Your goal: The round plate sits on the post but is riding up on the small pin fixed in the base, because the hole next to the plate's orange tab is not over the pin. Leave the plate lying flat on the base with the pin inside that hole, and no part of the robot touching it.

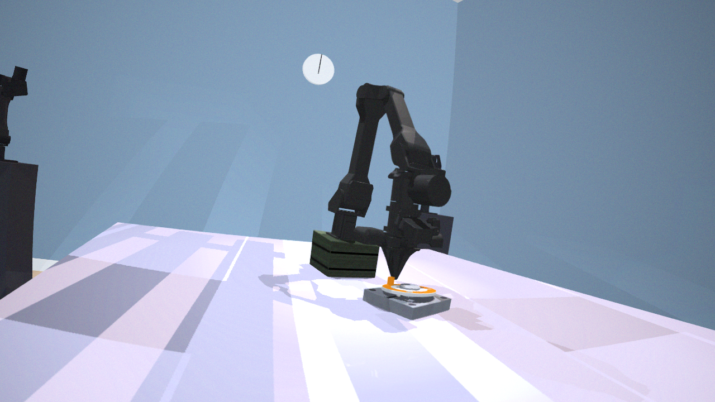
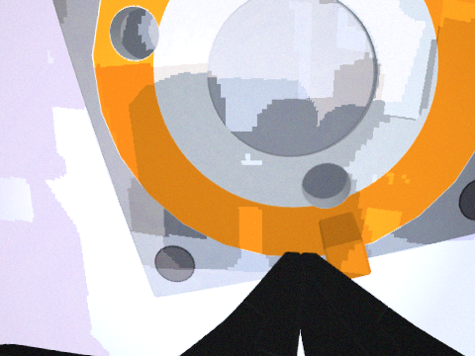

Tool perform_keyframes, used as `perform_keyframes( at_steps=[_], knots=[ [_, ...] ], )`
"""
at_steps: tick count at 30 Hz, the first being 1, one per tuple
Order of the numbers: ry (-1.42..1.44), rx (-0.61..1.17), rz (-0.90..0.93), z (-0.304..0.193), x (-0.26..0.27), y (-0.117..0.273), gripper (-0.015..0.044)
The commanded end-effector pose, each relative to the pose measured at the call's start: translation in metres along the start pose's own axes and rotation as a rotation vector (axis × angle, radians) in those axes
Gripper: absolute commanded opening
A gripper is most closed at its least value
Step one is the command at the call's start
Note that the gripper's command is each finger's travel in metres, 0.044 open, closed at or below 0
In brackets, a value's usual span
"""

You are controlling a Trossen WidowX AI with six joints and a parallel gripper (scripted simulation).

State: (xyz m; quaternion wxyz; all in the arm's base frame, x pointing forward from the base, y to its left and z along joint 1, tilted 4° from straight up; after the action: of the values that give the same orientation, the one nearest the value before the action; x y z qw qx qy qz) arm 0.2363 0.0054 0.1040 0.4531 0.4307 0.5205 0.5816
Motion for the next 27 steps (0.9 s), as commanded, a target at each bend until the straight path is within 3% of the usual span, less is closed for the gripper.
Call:
perform_keyframes(
  at_steps=[1, 27],
  knots=[
    [-0.001, 0.007, -0.008, -0.001, -0.006, -0.001, 0.0],
    [0.0, 0.006, -0.011, 0.012, -0.04, 0.005, 0.0]
  ],
)
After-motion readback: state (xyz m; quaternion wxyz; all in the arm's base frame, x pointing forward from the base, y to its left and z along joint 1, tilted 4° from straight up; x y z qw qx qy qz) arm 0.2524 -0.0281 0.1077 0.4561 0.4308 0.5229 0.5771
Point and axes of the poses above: the point midway between the two fingers, 35 mm back from their tips, its own y axis back along the fingers, its own x axis across the jaws, z = x × y, the point moved 10 cm from there along y, back along the fingers, and after that the axes turned 14 degrees about y, right-handed, at the moved point
